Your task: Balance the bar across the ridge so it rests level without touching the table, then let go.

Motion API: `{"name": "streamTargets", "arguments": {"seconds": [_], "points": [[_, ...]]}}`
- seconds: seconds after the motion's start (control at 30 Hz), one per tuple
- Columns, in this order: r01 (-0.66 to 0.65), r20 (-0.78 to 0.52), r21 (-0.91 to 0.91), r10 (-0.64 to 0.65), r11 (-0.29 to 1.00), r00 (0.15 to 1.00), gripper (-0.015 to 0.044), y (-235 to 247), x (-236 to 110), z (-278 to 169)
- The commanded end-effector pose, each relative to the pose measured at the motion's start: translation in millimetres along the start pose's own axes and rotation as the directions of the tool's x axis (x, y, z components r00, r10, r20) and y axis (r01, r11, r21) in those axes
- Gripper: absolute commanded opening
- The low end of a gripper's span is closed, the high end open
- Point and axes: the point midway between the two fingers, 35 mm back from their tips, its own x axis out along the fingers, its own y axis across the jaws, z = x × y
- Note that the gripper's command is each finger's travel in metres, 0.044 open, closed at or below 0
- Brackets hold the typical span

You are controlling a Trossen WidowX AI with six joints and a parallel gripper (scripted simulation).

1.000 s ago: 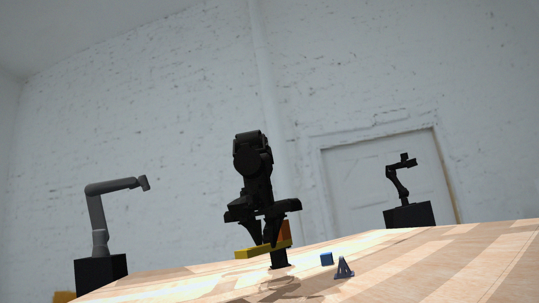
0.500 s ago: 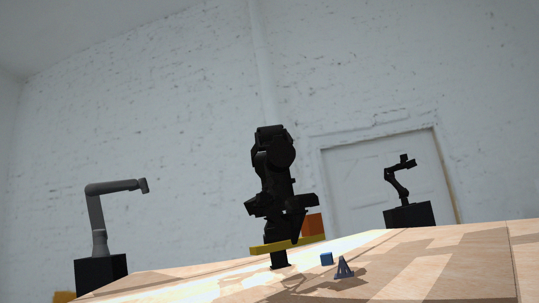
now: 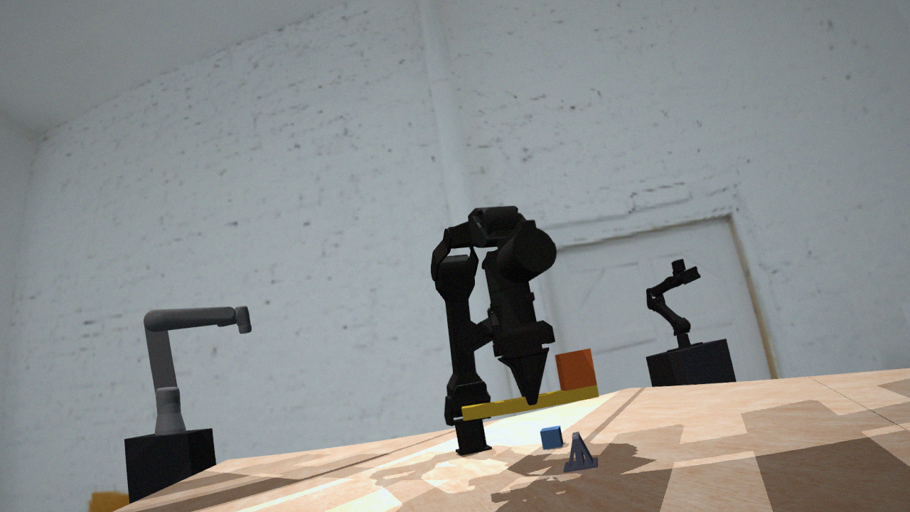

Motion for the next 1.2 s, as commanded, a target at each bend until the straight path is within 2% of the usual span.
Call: {"name": "streamTargets", "arguments": {"seconds": [0.0,0.23,1.17], "points": [[0.002,-0.004,0.119,-0.001,0.993,1.000,0.0000,-6,-1,-13],[0.004,-0.006,0.279,-0.002,0.960,1.000,0.0000,-21,-1,-29],[0.004,-0.006,0.281,-0.003,0.960,1.000,0.0000,-24,40,-30]]}}
